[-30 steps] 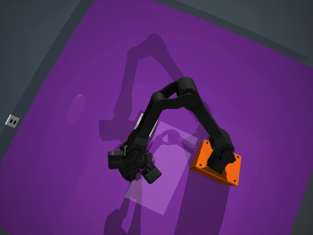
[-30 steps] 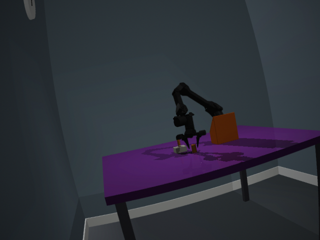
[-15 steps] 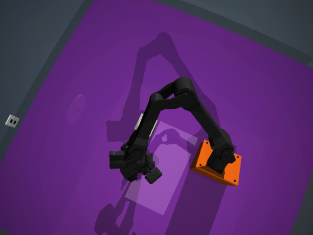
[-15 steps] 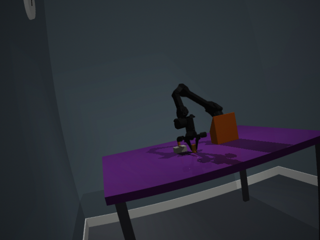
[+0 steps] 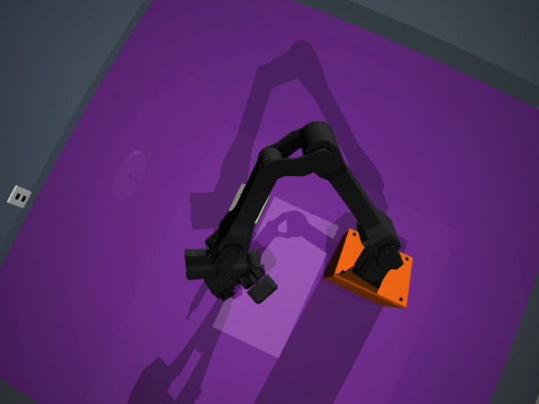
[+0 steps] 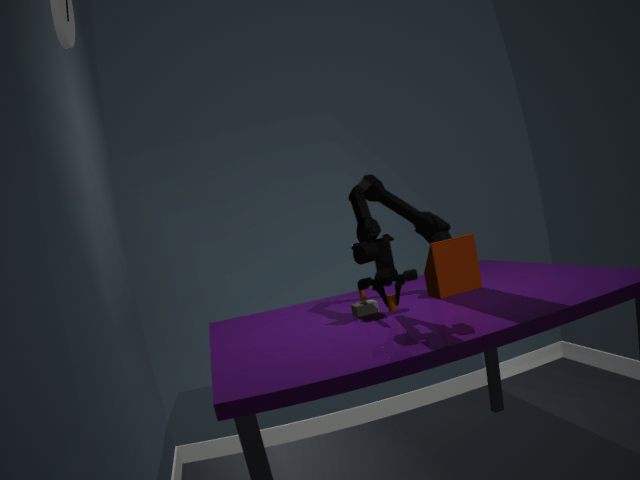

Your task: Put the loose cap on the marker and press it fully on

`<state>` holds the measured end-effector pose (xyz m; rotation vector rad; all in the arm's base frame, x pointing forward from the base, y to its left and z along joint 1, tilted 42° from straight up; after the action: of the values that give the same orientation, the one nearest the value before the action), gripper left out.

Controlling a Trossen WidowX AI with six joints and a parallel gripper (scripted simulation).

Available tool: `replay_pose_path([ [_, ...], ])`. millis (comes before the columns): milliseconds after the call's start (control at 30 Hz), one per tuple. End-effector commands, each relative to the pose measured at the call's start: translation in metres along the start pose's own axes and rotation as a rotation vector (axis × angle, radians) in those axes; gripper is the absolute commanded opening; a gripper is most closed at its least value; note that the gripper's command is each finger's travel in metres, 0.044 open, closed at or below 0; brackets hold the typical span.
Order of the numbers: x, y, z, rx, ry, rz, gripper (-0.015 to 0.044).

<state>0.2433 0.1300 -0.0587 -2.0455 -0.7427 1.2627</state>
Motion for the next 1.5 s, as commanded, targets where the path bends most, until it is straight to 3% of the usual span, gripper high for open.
replay_pose_path([
  [0,0.002,-0.011,-0.001,0.002,0.005,-0.008,0.0],
  [500,0.0,-0.048,-0.002,0.003,0.006,-0.008,0.0],
  [1467,-0.079,-0.091,-0.109,0.0,0.006,-0.007,0.0],
])
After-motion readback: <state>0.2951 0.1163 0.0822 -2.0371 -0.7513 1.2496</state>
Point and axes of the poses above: the point midway between the two fingers, 35 mm back from their tips, its own y axis out along the fingers, its own z axis across the jaws, x = y × z, the point moved 10 cm from there along -y, back along the fingers, and after that the axes turned 7 degrees about y, right-handed, at the moved point
